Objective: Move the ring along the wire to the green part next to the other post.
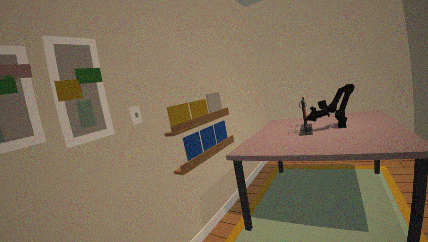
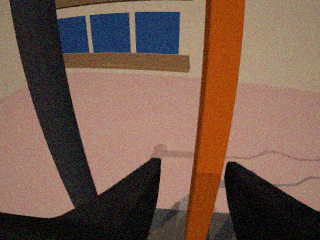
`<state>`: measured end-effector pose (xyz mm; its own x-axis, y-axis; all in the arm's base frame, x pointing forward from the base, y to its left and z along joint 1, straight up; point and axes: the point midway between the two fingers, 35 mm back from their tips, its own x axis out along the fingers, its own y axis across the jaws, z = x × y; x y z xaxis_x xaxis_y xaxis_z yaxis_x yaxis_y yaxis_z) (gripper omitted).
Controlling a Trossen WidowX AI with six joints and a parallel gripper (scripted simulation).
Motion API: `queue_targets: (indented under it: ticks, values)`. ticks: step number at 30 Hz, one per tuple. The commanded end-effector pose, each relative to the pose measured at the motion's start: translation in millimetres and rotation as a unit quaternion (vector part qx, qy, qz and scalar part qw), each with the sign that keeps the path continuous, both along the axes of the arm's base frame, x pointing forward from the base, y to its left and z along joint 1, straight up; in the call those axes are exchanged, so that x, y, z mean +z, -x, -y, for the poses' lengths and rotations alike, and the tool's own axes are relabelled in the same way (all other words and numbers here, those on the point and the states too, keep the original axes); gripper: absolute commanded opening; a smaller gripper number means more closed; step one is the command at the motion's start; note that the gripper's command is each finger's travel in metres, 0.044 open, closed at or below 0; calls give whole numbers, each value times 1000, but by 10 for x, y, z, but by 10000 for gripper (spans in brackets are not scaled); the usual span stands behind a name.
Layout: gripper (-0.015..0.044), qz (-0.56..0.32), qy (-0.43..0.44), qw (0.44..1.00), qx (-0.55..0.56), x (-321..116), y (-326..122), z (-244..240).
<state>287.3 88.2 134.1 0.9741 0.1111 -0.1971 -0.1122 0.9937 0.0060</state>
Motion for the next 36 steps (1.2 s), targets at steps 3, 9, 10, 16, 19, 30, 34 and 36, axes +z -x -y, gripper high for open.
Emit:
queue_targets:
  ticks: [3, 9, 10, 16, 19, 30, 34, 36]
  values:
    - [160, -5, 0, 1000, -2, -6, 110, 19]
    - [160, -5, 0, 1000, -2, 9, 206, 33]
    - [160, -5, 0, 1000, -3, 11, 222, 36]
    - [160, -5, -1, 1000, -3, 16, 314, 53]
    - [160, -5, -1, 1000, -3, 15, 350, 61]
    - [160, -5, -1, 1000, -3, 15, 352, 62]
    - [160, -5, -1, 1000, -3, 15, 352, 62]
    - [160, -5, -1, 1000, -3, 15, 352, 62]
